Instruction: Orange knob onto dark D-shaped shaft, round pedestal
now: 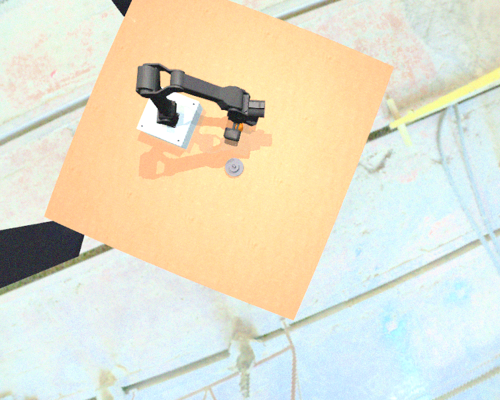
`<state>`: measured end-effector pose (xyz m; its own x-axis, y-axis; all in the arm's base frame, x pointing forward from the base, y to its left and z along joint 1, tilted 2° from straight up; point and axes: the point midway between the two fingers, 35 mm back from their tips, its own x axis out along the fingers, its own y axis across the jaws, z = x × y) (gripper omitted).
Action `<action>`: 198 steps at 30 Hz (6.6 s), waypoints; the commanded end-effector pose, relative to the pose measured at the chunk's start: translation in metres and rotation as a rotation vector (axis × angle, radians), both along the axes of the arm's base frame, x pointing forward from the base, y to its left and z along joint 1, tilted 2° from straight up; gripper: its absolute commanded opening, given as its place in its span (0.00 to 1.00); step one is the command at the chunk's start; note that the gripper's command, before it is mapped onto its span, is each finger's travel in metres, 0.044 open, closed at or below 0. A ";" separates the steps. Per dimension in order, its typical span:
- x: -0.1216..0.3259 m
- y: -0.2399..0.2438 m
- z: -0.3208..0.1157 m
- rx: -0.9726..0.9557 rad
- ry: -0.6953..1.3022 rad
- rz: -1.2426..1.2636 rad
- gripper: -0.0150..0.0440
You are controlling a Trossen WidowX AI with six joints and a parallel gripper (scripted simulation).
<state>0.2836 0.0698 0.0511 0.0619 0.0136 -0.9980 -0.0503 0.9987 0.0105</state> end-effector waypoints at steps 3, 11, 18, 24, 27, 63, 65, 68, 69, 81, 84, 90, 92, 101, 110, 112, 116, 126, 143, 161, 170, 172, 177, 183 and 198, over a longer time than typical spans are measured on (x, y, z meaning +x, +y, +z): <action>0.000 -0.001 -0.015 0.002 0.003 -0.005 1.00; 0.002 0.000 -0.024 0.002 0.003 -0.005 1.00; 0.003 0.000 -0.035 0.002 0.003 -0.005 1.00; 0.004 0.000 -0.045 0.002 0.003 -0.005 1.00; 0.004 0.000 -0.049 0.002 0.003 -0.005 1.00; 0.004 0.000 -0.082 0.002 0.003 -0.005 0.51; 0.004 0.000 -0.082 0.002 0.003 -0.005 0.49; 0.005 0.000 -0.077 0.002 0.003 -0.005 0.35; 0.006 0.000 -0.071 0.002 0.003 -0.005 0.31; 0.006 0.000 0.023 0.003 0.002 -0.005 0.25; 0.000 -0.002 0.047 0.003 0.002 -0.005 0.25; -0.003 -0.003 0.059 0.002 0.002 -0.005 0.25; -0.003 -0.004 0.058 0.002 0.002 -0.007 0.25; 0.006 -0.022 0.052 0.003 0.002 -0.037 0.25; 0.017 -0.046 0.045 0.000 0.001 -0.032 0.25; 0.019 -0.051 0.044 -0.001 0.001 -0.031 0.25; 0.023 -0.063 0.041 -0.002 0.001 -0.028 0.25; 0.031 -0.092 0.032 -0.005 0.001 -0.023 0.25; 0.037 -0.144 0.018 -0.010 0.000 -0.013 0.25; 0.035 -0.184 0.000 -0.014 0.000 -0.006 0.25; 0.036 -0.184 -0.020 -0.014 0.000 -0.006 0.25; 0.036 -0.184 -0.016 -0.013 0.000 -0.013 0.25; 0.038 -0.184 -0.016 -0.013 0.000 -0.013 0.25; 0.039 -0.184 -0.019 -0.013 0.000 -0.013 0.25; 0.034 -0.183 -0.020 -0.013 0.000 -0.013 0.25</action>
<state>0.3203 -0.1139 0.0319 0.0643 -0.0038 -0.9979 -0.0391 0.9992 -0.0063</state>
